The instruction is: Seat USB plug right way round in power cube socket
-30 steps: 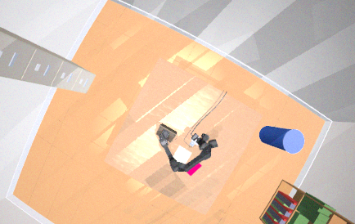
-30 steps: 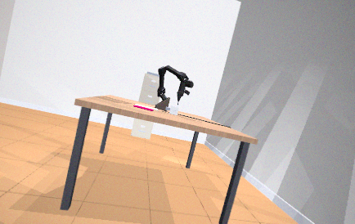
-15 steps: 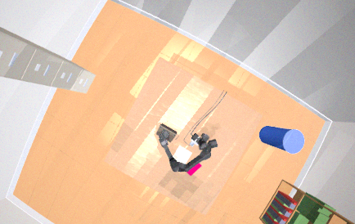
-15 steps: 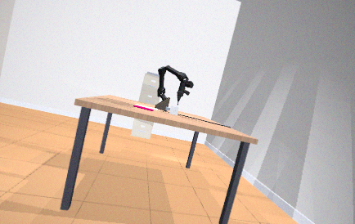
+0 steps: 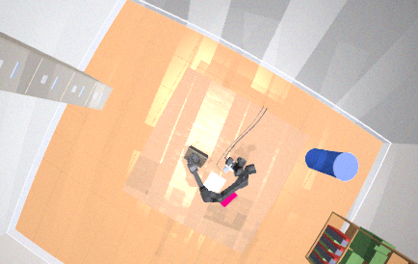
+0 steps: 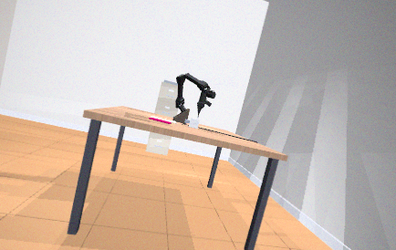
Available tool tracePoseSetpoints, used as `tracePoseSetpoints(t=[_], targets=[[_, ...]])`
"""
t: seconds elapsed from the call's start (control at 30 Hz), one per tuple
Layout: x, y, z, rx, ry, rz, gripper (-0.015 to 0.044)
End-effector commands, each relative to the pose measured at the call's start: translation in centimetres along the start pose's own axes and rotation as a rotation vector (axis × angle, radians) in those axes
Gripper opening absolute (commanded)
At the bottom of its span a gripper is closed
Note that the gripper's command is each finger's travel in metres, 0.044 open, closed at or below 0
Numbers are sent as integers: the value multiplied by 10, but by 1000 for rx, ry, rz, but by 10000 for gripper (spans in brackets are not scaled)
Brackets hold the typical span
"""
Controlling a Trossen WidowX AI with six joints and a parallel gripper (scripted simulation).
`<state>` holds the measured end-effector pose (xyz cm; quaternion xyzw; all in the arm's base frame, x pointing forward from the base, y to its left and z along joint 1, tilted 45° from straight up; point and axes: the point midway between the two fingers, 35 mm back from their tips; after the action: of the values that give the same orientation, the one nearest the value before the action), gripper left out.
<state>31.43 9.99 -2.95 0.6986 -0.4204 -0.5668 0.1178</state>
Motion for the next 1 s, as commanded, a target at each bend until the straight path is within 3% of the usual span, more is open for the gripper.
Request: tracePoseSetpoints(t=[0.0, 0.97], targets=[[1, 0, 0, 5, 3, 3, 0], [5, 1, 0, 11, 4, 8, 0]])
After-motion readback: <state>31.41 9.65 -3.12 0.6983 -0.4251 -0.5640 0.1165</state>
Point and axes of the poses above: the point midway between the two fingers, 35 mm back from their tips, its own x axis out along the fingers, its own z axis across the jaws, y = z × x, and after that the axes turned 14 degrees about x, right-handed
